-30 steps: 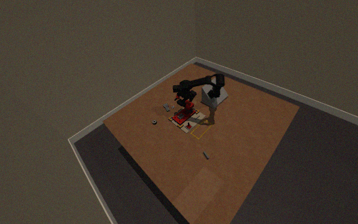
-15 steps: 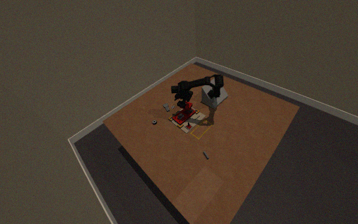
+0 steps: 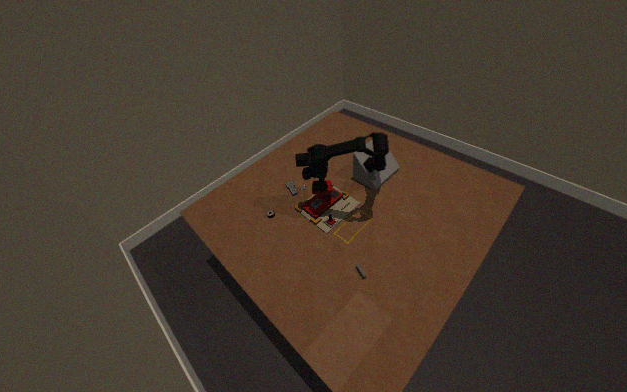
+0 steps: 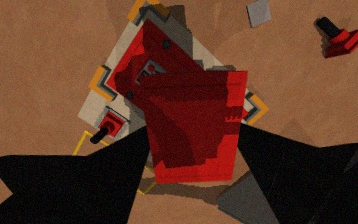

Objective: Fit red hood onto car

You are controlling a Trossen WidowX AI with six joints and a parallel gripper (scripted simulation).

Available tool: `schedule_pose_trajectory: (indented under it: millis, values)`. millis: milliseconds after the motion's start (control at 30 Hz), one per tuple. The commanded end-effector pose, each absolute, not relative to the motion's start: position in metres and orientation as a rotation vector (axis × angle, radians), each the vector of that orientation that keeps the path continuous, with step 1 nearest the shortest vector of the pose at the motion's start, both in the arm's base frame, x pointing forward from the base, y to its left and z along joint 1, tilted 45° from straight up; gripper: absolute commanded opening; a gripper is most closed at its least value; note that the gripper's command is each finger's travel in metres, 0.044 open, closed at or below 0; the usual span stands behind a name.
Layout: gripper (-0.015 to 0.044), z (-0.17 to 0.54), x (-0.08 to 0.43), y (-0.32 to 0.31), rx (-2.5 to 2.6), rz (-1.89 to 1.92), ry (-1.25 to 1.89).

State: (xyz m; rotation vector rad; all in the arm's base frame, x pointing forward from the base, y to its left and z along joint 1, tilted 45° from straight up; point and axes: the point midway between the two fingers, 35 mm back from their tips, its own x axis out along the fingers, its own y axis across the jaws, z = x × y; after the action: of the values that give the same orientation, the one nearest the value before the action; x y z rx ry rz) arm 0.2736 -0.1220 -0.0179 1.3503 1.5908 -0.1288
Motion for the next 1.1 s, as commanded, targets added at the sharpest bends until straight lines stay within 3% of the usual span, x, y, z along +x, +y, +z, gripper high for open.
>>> schedule_pose_trajectory:
  millis: [0, 1067]
  values:
    - [0.0000, -0.018, 0.280, -0.122, 1.282, -0.050, 1.578]
    - [0.0000, -0.014, 0.322, -0.125, 0.700, 0.495, 1.393]
